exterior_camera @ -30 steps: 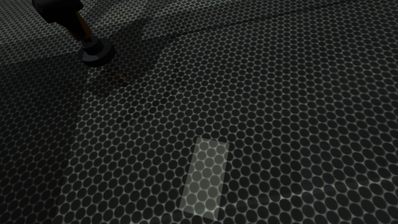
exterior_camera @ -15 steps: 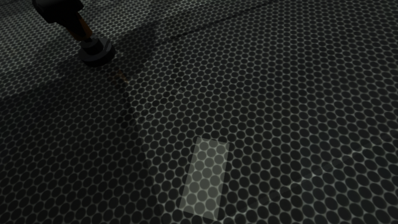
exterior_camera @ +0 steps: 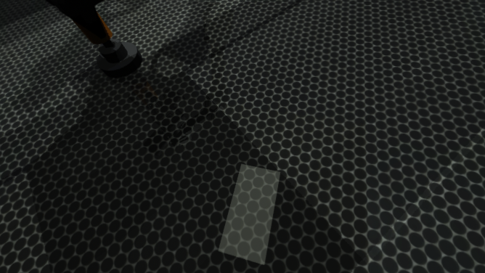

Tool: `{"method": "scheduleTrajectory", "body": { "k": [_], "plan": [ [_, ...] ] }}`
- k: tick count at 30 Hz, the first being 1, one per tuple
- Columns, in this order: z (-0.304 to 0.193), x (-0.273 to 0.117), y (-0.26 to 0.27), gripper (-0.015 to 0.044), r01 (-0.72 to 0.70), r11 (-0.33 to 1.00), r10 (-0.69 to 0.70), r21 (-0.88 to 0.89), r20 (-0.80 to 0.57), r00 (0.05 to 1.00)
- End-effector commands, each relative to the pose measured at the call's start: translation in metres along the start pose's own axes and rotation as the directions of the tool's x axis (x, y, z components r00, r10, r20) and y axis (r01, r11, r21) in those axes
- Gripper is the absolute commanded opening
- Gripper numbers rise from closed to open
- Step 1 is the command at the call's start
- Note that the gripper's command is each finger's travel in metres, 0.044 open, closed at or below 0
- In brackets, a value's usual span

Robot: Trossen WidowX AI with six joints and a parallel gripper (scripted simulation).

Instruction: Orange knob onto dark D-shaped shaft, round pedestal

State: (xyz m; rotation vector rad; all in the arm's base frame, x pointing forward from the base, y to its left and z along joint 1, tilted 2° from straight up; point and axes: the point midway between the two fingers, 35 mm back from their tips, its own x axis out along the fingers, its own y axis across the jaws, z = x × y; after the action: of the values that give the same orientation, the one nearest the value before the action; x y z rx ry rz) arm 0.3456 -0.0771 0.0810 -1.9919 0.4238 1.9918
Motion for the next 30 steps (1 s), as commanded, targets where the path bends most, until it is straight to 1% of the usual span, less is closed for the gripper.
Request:
{"method": "scheduleTrajectory", "body": {
  "k": [1,22,28,30],
  "plan": [
    [0.0005,0.002,0.0002,0.0,-0.004,0.999,0.004,-0.047,-0.001,1.0],
    [0.0,0.0042,0.0007,0.0,-0.004,0.999,0.004,-0.047,-0.001,1.0],
    [-0.0004,-0.0013,0.0006,0.0,-0.004,0.999,0.004,-0.047,-0.001,1.0],
    [-0.0004,-0.0014,0.0006,0.0,-0.004,1.0,0.004,-0.021,-0.001,1.0]
  ]
}}
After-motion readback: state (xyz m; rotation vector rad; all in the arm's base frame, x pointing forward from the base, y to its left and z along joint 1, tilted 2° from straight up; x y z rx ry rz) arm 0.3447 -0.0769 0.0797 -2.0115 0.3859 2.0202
